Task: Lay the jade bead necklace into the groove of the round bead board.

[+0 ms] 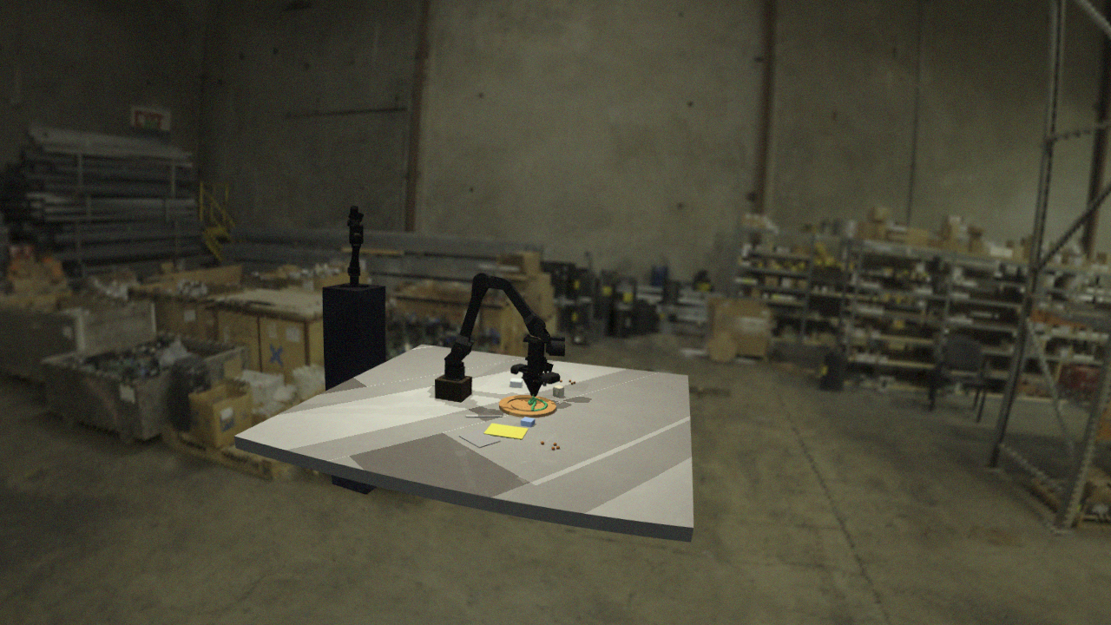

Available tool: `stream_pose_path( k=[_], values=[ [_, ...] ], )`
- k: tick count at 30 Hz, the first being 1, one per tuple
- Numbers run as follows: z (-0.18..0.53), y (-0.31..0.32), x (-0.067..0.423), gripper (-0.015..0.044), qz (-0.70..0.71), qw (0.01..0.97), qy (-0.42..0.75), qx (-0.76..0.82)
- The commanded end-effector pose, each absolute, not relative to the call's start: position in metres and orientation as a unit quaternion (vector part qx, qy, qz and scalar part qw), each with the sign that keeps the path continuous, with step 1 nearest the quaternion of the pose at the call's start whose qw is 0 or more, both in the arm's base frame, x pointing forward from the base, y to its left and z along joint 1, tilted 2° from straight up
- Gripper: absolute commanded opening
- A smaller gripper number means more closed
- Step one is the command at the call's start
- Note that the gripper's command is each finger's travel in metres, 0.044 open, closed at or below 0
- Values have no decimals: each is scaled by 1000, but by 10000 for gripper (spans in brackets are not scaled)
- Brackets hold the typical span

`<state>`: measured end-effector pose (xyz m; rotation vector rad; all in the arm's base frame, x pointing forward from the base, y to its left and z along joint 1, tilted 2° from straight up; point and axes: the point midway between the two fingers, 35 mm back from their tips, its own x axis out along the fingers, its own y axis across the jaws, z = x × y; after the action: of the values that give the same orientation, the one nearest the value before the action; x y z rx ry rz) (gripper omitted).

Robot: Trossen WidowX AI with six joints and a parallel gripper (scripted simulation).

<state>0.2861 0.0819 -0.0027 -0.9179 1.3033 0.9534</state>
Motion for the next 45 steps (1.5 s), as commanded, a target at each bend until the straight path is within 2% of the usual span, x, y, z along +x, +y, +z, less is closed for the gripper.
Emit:
stream_pose_path(
  k=[1,19,36,45],
  values=[
    [-6,82,284,0,411,598,564,-394],
    [-12,82,284,0,411,598,564,-394],
    [-7,82,285,440,411,599,562,-396],
    [-4,82,285,440,411,598,564,-394]
  ],
)
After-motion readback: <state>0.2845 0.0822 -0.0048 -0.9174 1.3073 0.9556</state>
